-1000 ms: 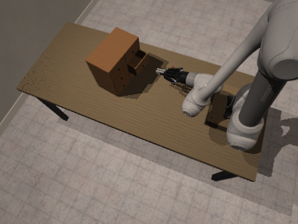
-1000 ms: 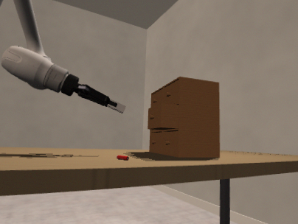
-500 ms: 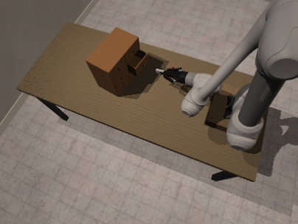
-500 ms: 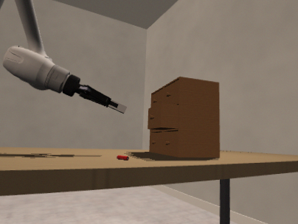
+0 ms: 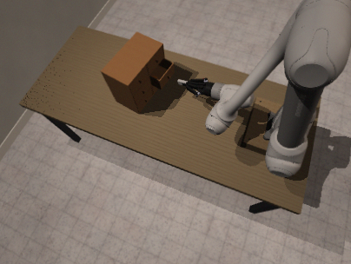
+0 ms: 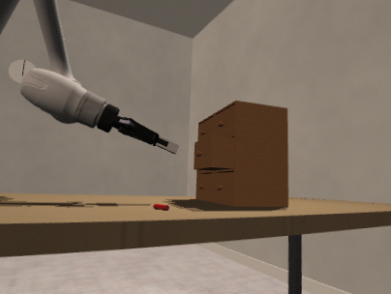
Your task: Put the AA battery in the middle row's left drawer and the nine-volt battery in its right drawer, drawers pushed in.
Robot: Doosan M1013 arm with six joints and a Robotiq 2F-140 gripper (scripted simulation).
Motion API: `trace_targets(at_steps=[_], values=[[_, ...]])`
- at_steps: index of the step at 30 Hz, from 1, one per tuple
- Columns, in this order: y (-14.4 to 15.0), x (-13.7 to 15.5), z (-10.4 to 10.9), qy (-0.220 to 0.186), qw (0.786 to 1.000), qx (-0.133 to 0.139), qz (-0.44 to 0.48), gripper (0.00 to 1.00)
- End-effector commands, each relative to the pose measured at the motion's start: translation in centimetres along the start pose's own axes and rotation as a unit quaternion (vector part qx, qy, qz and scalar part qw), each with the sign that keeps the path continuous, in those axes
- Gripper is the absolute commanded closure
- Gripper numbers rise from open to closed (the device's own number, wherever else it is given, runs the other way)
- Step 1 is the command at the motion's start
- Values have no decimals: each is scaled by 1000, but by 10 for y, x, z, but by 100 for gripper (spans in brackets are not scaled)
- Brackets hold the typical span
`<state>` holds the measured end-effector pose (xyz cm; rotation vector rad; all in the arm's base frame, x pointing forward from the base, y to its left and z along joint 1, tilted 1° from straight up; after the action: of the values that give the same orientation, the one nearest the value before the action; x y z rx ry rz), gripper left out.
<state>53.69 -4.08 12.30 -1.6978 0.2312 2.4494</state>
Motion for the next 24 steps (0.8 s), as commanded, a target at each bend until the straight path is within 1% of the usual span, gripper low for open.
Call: trace_targets(at_steps=[1,5,9,24], values=[[0,0,-6,0,1000,0,0,100],[0,-1,-16,0,1000,0,0,100],[0,-1,-21,0,1000,0,0,100],[0,-1,-21,0,1000,0,0,100]])
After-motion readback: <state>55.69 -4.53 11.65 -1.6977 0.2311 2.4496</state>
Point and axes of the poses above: the point where the finger pads meet when closed, its own z axis back along the fingers, its own y axis across the jaws, x = y × z, the point moved 8 cm from there along z, back along the fingers, and after that the axes turned 1 degree about z, right-handed, at the moved point
